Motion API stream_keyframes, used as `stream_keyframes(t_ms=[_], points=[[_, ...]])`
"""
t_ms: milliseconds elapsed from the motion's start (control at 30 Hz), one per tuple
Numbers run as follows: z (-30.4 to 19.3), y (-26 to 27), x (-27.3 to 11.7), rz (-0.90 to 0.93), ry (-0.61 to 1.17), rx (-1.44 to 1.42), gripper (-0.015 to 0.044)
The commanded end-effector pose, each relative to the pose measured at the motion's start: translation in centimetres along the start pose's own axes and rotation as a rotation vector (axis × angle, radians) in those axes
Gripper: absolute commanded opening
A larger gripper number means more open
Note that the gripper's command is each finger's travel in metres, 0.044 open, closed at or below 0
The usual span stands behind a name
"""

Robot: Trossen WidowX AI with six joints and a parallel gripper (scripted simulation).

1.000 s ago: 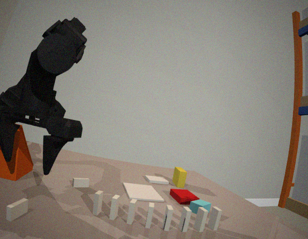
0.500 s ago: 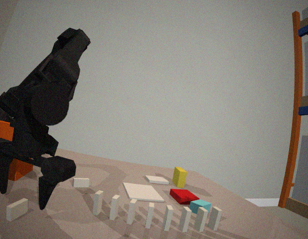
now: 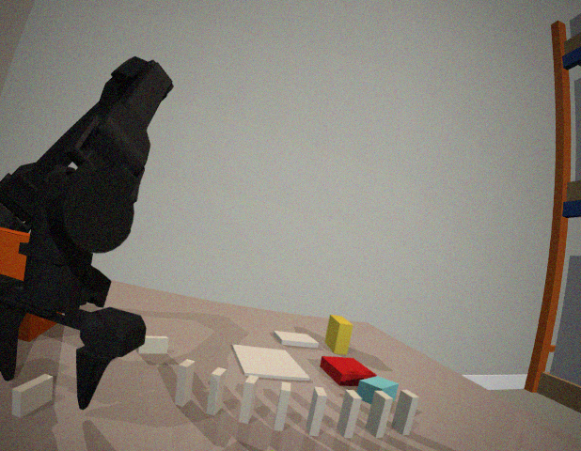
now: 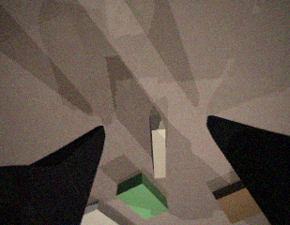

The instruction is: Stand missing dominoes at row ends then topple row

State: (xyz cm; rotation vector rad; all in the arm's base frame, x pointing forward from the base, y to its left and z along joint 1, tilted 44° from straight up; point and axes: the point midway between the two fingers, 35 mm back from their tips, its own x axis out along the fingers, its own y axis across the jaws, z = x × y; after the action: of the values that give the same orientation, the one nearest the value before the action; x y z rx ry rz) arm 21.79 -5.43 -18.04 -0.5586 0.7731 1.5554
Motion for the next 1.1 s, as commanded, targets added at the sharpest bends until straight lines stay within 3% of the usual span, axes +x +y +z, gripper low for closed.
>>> stream_keyframes(t_ms=[0, 533, 833, 1067], points=[[0.1, 0.1, 0.2, -0.001, -0.005, 0.008, 0.0440], [0.1, 0.1, 0.2, -0.001, -0.005, 0.008, 0.0029], [0.1, 0.0, -0.5, -0.001, -0.005, 0.008, 0.0029], [0.2, -0.2, -8.8, -0.001, -0.002, 0.009, 0.0029]])
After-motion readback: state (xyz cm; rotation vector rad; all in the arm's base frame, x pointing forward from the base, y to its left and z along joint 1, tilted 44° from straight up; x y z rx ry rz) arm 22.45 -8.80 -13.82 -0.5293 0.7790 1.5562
